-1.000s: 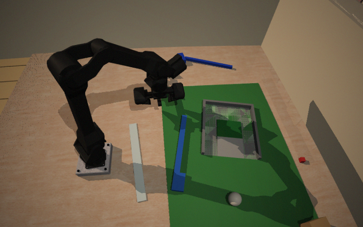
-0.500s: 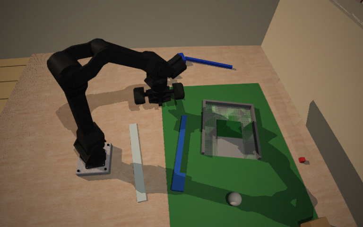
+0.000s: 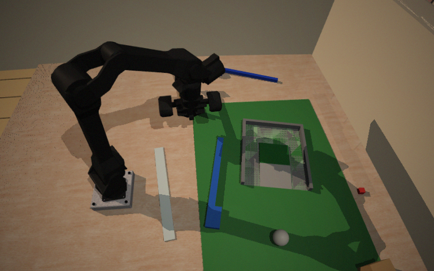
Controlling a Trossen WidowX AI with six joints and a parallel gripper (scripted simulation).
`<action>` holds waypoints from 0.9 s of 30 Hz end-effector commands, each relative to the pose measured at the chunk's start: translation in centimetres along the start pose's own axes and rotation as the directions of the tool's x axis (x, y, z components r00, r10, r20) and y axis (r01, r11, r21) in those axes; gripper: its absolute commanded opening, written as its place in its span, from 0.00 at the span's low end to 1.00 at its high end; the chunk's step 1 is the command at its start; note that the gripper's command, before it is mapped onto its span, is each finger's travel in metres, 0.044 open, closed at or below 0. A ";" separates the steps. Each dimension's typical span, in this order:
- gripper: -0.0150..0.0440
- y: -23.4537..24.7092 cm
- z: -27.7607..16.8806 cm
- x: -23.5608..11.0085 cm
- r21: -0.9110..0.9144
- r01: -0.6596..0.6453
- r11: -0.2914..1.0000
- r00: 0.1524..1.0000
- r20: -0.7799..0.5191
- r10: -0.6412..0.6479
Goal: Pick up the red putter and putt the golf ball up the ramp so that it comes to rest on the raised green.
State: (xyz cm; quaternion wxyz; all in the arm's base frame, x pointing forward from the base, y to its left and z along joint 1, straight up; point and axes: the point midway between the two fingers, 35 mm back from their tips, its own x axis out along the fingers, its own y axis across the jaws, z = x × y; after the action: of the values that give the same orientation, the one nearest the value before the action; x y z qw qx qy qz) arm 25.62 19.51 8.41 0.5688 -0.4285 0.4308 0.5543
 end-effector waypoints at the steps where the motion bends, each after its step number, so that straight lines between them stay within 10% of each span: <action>1: 0.25 -0.2 1.1 -3.2 -0.005 0.017 1.000 1.000 0.019 -0.017; 27: 0.25 -3.8 -5.3 -7.5 0.309 0.076 0.948 0.997 -0.048 -0.065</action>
State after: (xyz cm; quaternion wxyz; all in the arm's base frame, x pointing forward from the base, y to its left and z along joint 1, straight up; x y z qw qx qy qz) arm 28.11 14.30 13.91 0.6190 -0.3811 0.4887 0.4825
